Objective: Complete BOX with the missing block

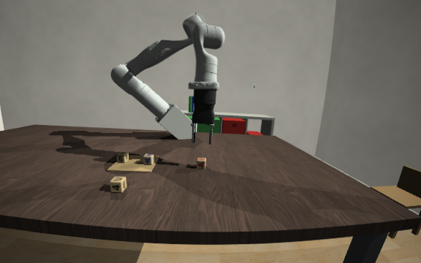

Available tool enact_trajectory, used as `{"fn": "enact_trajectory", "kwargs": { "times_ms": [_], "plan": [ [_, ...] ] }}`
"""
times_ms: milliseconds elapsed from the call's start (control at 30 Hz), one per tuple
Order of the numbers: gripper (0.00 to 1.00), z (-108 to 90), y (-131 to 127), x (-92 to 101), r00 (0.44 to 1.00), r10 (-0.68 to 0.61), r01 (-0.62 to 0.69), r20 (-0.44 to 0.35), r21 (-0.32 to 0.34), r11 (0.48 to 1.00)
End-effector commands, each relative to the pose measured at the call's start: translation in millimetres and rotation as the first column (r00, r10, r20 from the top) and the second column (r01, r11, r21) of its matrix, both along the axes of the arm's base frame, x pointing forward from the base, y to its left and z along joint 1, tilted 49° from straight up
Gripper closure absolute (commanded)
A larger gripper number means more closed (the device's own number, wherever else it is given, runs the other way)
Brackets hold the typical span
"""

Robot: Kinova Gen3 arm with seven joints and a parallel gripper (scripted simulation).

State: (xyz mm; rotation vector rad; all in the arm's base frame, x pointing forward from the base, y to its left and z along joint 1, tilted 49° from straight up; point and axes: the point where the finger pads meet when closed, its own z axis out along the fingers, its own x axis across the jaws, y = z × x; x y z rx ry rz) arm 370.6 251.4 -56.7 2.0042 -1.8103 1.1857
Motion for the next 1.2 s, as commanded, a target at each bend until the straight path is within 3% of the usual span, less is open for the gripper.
{"fn": "enact_trajectory", "kwargs": {
  "times_ms": [0, 1167],
  "plan": [
    [0.0, 0.4, 1.1, -0.1, 1.0, 0.001, -0.001, 0.0, 0.002, 1.0],
    [0.0, -6.9, -5.4, 4.6, 1.0, 0.001, -0.001, 0.001, 0.002, 1.0]
  ]
}}
